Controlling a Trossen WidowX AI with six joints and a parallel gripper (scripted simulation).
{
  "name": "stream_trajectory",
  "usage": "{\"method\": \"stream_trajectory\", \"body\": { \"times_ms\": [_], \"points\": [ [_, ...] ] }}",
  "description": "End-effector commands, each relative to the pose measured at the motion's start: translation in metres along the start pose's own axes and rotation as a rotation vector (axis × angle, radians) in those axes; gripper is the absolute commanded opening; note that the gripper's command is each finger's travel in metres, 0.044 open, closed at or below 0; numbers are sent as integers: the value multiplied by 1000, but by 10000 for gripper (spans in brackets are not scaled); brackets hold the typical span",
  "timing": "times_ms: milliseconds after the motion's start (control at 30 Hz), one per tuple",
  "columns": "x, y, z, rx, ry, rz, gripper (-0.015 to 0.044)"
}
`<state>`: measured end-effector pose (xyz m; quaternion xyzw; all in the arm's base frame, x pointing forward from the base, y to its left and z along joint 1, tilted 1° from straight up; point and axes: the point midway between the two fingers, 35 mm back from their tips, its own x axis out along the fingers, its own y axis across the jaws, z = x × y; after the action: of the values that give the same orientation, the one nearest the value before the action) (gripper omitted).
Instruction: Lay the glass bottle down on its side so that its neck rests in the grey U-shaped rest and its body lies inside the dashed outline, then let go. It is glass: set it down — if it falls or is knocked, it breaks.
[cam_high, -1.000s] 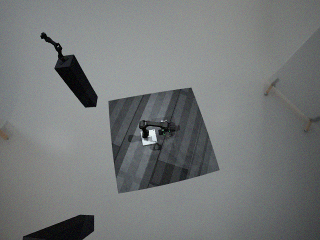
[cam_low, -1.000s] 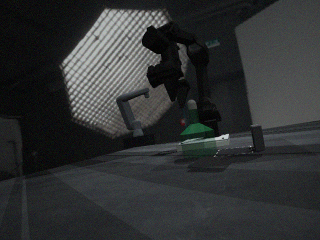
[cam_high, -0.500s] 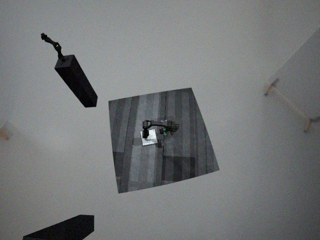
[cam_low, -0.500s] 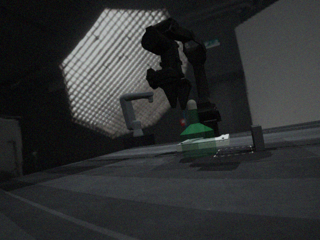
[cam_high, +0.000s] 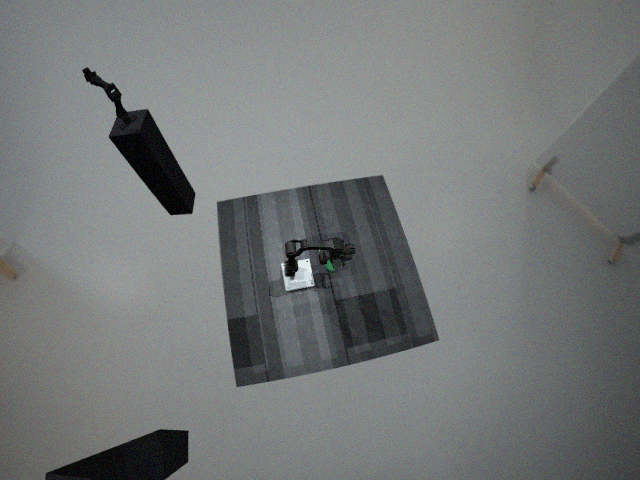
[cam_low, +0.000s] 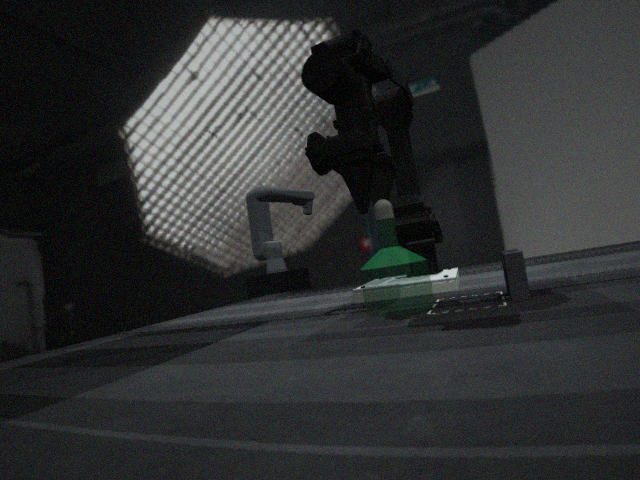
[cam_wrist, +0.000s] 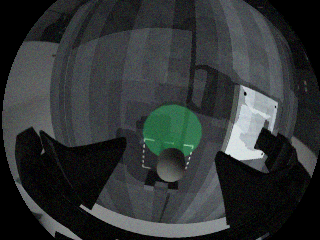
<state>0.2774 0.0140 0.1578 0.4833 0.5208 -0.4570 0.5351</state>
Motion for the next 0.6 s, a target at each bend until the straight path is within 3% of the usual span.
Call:
{"method": "stream_trajectory", "body": {
  "times_ms": [0, 233, 567],
  "points": [
    [0, -1, -7, 3, -3, 0, 440],
    [0, -1, -16, 3, -2, 0, 440],
    [0, -1, -16, 3, -2, 0, 177]
  ]
}}
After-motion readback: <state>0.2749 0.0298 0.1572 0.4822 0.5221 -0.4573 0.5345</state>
